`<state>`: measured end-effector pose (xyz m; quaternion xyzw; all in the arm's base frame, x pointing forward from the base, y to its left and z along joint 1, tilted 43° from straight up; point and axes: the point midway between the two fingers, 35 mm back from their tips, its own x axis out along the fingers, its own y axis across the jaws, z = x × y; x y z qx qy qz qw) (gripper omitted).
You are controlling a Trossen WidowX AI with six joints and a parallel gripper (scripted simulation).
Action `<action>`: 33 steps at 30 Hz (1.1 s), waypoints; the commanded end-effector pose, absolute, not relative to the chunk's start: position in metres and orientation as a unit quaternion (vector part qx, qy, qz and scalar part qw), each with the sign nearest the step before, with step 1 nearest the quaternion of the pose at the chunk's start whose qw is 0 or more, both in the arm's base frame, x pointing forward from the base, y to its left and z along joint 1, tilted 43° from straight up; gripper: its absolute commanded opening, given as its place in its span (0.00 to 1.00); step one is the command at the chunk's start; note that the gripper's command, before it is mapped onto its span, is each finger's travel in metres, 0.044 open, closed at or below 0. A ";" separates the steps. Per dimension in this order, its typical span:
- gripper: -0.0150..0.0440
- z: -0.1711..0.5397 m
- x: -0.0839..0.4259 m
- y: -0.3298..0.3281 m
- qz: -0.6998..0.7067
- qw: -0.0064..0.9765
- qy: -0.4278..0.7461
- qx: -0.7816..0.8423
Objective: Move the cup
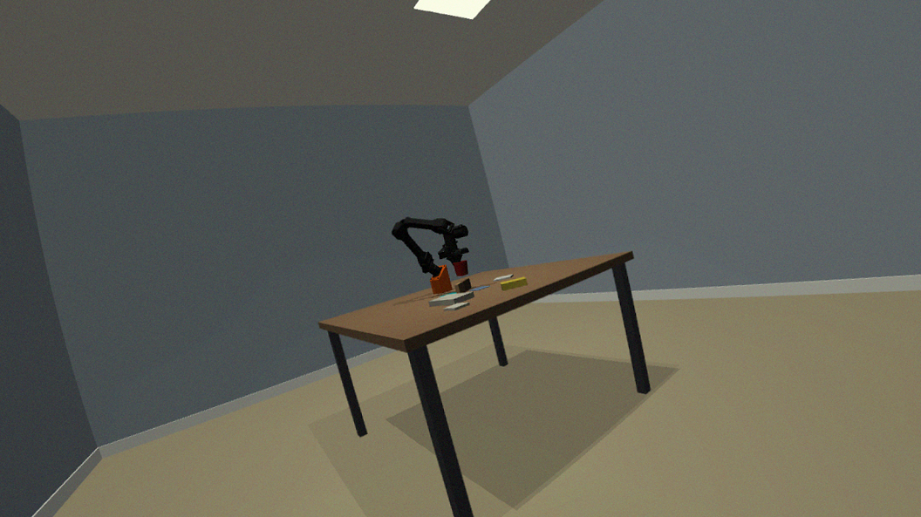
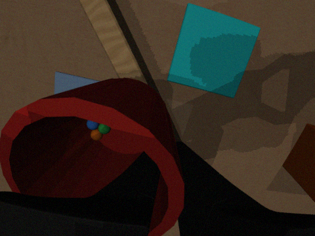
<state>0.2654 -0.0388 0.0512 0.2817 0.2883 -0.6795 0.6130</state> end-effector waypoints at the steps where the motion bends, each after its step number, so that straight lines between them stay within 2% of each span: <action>1: 0.25 0.054 0.257 -0.042 -0.680 0.614 0.290 0.276; 33: 0.25 0.078 0.210 -0.059 -0.681 0.614 0.291 0.275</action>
